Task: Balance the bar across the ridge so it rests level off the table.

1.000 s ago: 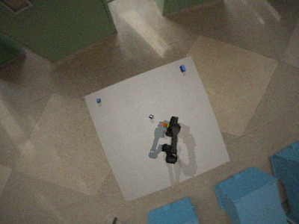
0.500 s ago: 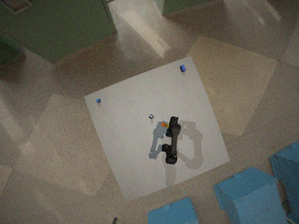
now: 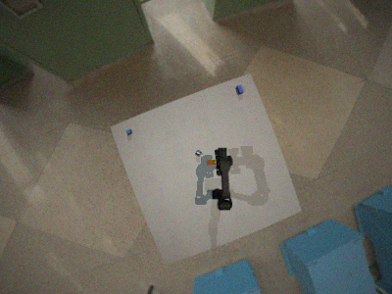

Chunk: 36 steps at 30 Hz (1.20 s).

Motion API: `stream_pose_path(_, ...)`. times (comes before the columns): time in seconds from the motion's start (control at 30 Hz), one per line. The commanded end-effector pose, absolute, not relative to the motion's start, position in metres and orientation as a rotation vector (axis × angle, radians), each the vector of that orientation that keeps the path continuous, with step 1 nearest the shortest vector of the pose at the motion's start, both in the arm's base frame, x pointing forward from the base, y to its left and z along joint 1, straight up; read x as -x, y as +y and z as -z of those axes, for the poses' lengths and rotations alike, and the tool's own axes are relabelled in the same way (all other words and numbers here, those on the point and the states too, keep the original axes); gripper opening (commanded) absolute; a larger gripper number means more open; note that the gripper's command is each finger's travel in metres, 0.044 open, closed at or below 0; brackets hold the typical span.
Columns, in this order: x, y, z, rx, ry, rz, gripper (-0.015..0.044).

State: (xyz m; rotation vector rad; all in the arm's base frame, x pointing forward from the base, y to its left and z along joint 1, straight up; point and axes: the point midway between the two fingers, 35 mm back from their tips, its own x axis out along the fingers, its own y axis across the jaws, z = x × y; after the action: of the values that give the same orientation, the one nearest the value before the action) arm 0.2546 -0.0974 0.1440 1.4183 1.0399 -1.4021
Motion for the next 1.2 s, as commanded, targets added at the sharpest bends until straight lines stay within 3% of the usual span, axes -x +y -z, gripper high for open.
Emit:
stream_pose_path(0.0, -0.268, -0.091, -0.148, -1.353, 1.088, 1.324, 0.0000)
stream_pose_path(1.17, -0.369, -0.015, -0.150, -0.767, 1.398, 0.739, 0.0000)
